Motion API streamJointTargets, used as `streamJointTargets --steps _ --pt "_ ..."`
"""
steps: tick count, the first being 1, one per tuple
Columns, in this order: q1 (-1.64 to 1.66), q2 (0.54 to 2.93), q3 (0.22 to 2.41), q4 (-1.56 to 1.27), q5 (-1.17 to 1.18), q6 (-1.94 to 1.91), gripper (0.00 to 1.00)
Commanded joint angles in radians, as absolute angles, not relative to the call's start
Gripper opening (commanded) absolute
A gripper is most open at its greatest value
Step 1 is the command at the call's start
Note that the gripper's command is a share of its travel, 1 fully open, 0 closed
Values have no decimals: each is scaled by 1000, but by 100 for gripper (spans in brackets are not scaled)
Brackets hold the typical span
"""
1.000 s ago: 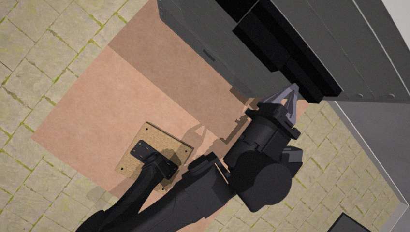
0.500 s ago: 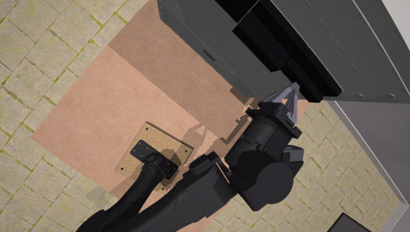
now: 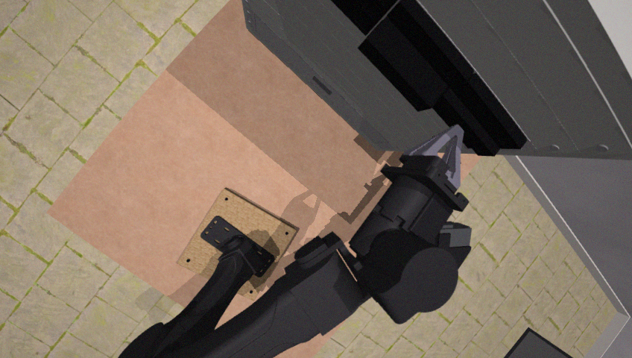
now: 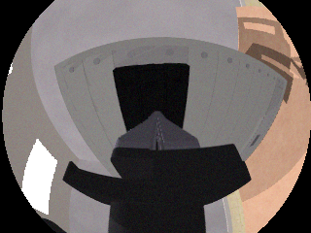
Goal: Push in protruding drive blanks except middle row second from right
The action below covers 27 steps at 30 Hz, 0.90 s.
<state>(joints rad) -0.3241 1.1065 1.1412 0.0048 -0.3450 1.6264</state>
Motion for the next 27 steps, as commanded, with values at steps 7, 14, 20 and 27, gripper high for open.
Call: streamJointTargets --steps 7,14,20,27 --pt "-325 1131 1194 61 -311 1613 0" --pt "-325 1131 1194 61 -311 1613 0" --pt "-325 1131 1194 61 -311 1613 0" --pt "-334 1138 1205 56 -312 1613 0"
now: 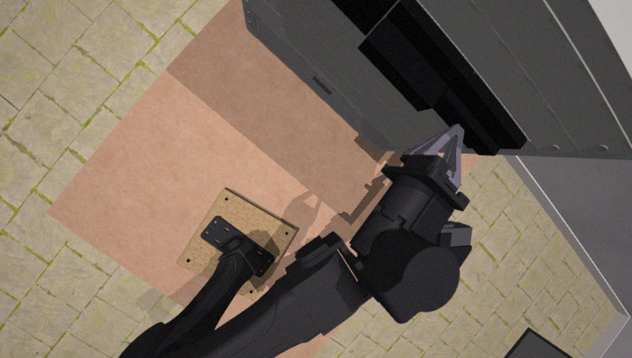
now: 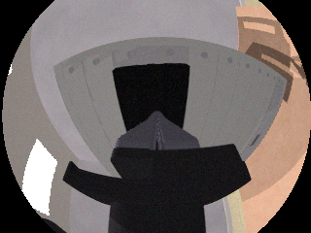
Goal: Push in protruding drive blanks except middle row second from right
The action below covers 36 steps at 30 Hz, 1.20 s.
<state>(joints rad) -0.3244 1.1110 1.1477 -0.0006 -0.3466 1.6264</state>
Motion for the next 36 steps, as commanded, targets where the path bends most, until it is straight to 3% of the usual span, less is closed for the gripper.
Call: streamJointTargets --steps 1,36 --pt "-337 1141 1209 55 -313 1613 0" --pt "-342 1157 1236 43 -317 1614 0"
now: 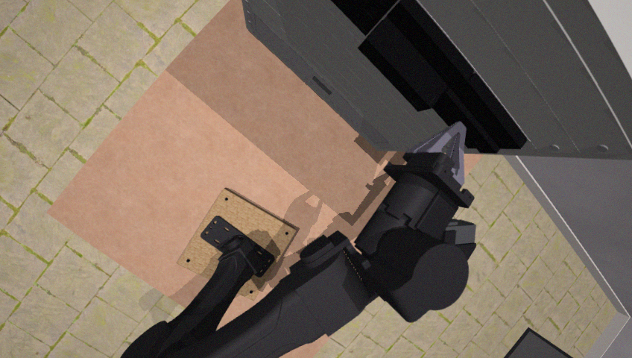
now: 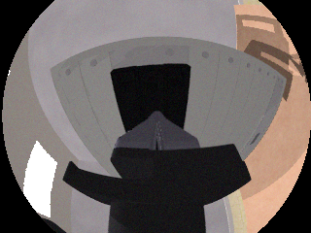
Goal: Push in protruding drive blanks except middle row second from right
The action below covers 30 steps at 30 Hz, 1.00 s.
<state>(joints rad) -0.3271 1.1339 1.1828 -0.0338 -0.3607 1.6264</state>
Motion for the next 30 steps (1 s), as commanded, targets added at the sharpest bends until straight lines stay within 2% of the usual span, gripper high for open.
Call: streamJointTargets --steps 1,30 --pt "-342 1157 1237 43 -317 1614 0" --pt "-346 1169 1257 34 -321 1614 0"
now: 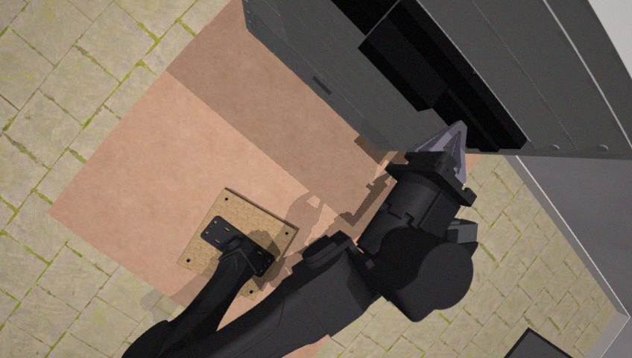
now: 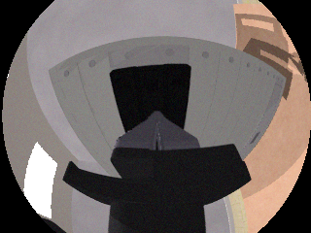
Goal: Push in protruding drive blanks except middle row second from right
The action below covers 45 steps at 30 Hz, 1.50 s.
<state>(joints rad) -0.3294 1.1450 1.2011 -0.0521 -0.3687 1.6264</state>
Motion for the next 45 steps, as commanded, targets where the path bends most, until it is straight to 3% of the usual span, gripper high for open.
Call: streamJointTargets --steps 1,45 --pt "-346 1169 1258 33 -321 1614 0" --pt "-349 1182 1281 24 -324 1615 0"
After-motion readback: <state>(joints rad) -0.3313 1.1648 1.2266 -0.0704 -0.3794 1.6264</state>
